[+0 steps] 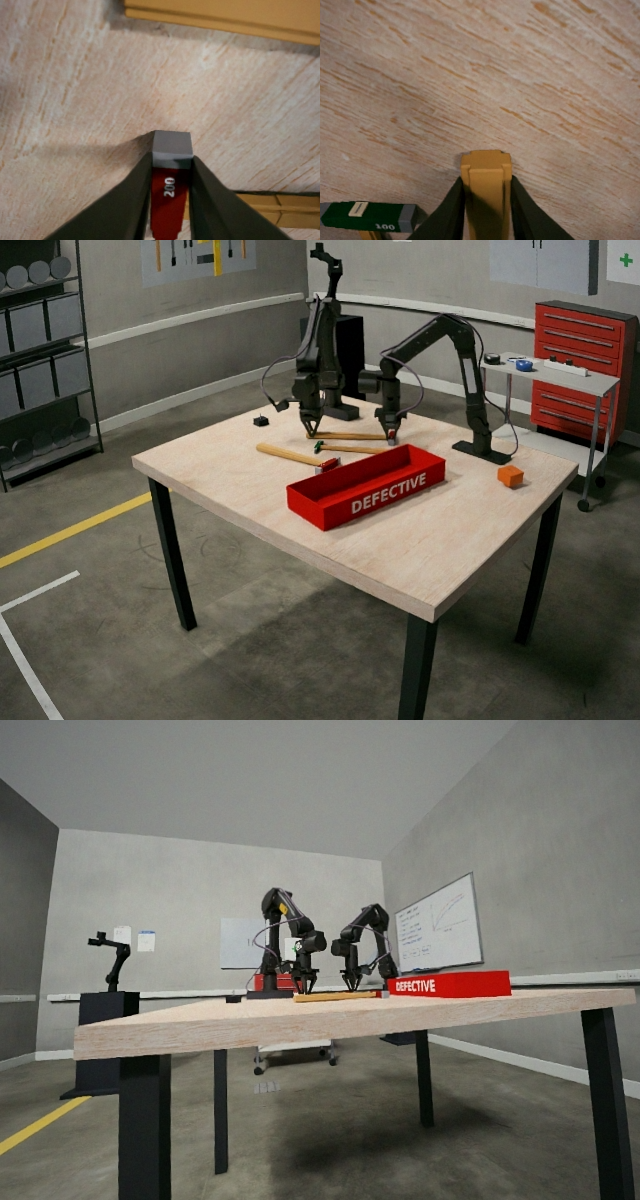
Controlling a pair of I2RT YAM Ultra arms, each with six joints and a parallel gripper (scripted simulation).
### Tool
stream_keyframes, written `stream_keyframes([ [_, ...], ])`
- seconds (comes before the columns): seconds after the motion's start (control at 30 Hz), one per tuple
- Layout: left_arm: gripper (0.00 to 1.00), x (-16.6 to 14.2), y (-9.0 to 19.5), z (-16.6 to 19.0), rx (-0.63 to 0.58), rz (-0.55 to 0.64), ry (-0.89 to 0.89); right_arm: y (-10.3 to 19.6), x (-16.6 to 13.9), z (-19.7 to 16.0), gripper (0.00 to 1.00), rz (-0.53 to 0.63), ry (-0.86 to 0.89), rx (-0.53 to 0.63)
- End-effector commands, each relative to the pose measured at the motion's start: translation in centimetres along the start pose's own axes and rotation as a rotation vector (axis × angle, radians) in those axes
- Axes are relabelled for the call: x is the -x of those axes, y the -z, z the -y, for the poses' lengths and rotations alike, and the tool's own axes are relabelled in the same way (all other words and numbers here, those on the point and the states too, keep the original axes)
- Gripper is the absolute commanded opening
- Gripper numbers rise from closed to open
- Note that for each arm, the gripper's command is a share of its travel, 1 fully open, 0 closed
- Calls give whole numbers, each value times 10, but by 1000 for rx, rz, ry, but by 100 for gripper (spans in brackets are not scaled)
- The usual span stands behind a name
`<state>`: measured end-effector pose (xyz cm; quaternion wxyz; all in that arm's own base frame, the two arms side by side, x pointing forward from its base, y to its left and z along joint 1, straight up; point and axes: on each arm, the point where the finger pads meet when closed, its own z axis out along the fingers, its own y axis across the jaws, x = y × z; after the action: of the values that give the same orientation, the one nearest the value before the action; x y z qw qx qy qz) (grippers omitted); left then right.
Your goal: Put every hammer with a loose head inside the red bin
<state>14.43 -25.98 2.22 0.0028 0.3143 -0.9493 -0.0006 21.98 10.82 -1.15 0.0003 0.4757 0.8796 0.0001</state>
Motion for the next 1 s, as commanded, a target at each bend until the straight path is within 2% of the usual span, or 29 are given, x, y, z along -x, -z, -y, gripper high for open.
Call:
stream_keyframes([
  [0.0,13,0,-3,-33,116,6,-7,3,12,-3,23,61,-18,27],
  [0.33,13,-1,-3,-37,129,5,-8,4,18,-4,23,86,-25,31],
  [0.53,13,0,1,-36,-10,10,-1,4,20,-5,23,92,-26,32],
  [0.83,13,-1,1,-36,-9,2,-2,4,20,-5,23,92,-26,32],
  [0.97,13,0,1,-21,-42,-2,2,2,-1,1,23,12,0,11],
])
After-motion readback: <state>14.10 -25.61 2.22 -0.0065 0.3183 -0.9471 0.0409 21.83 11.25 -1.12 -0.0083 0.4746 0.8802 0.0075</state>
